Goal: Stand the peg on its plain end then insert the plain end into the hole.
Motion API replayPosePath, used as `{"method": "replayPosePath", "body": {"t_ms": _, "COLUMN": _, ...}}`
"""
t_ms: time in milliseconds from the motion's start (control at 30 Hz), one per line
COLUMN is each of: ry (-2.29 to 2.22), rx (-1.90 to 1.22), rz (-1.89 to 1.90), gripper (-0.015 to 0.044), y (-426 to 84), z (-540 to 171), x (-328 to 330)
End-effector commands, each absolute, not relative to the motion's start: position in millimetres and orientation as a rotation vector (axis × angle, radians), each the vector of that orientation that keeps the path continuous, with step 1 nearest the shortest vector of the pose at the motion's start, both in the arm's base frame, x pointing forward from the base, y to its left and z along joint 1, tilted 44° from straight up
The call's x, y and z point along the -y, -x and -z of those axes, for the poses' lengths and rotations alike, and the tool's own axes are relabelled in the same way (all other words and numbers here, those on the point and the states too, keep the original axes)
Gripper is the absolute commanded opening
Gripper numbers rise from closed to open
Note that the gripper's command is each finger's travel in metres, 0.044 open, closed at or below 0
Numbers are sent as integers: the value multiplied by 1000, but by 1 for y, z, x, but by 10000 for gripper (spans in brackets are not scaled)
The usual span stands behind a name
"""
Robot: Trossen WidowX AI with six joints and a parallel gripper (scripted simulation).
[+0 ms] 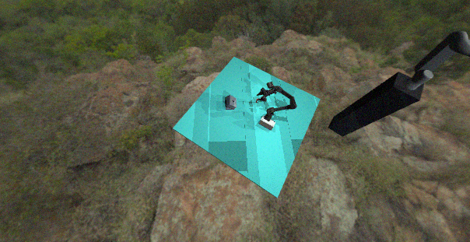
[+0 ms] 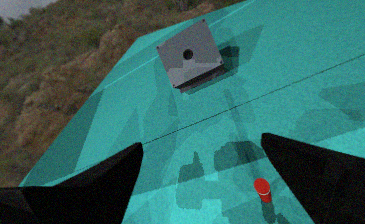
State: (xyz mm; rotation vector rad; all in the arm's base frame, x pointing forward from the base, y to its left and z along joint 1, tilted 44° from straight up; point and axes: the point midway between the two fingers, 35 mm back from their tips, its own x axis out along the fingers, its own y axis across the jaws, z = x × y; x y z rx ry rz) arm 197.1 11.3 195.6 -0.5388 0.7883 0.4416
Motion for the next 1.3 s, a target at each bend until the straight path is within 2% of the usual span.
{"method": "replayPosePath", "body": {"t_ms": 0, "ry": 518, "rx": -898, "rz": -415, "gripper": 440, "y": -198, "z": -188, "x": -8}}
{"method": "replayPosePath", "body": {"t_ms": 667, "ry": 690, "rx": -1437, "rz": -85, "gripper": 440, "y": -200, "z": -171, "x": 12}}
{"method": "replayPosePath", "body": {"t_ms": 1067, "ry": 981, "rx": -1523, "rz": 191, "gripper": 440, "y": -219, "z": -187, "x": 12}}
{"method": "replayPosePath", "body": {"t_ms": 1267, "ry": 1000, "rx": -1521, "rz": 206, "gripper": 440, "y": -221, "z": -188, "x": 12}}
